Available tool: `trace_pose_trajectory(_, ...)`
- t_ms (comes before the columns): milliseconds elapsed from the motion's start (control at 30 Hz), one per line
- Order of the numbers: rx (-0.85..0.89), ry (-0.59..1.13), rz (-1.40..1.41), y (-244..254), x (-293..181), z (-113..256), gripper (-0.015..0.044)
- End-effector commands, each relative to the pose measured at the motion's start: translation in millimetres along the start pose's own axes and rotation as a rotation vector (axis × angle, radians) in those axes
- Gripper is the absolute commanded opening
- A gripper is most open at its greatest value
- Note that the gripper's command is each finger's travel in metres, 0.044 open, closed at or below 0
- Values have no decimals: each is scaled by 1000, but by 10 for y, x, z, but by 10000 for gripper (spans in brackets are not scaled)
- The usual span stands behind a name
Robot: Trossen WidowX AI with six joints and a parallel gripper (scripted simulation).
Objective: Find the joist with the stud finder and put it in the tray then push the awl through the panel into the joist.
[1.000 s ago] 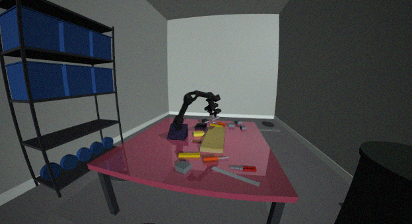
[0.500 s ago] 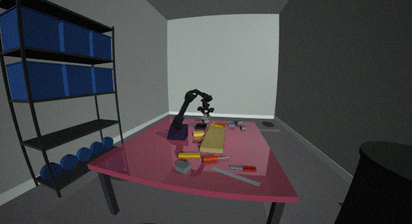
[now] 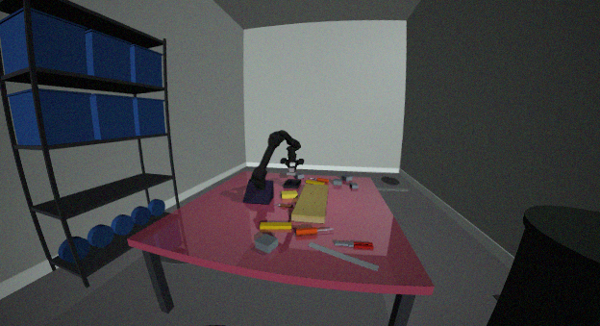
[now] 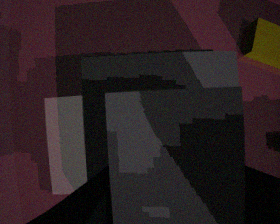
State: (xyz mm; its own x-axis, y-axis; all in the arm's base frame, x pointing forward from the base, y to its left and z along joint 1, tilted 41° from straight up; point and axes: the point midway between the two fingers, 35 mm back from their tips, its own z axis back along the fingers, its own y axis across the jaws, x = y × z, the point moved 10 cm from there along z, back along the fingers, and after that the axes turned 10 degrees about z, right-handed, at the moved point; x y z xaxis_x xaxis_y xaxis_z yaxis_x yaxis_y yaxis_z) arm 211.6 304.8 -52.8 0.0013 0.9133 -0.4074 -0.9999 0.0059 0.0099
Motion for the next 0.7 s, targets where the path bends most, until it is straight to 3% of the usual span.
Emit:
trace_pose_trajectory(0,2,-8,8,4,6,-55,0)
trace_pose_trajectory(667,1,-7,7,6,-103,-504,0)
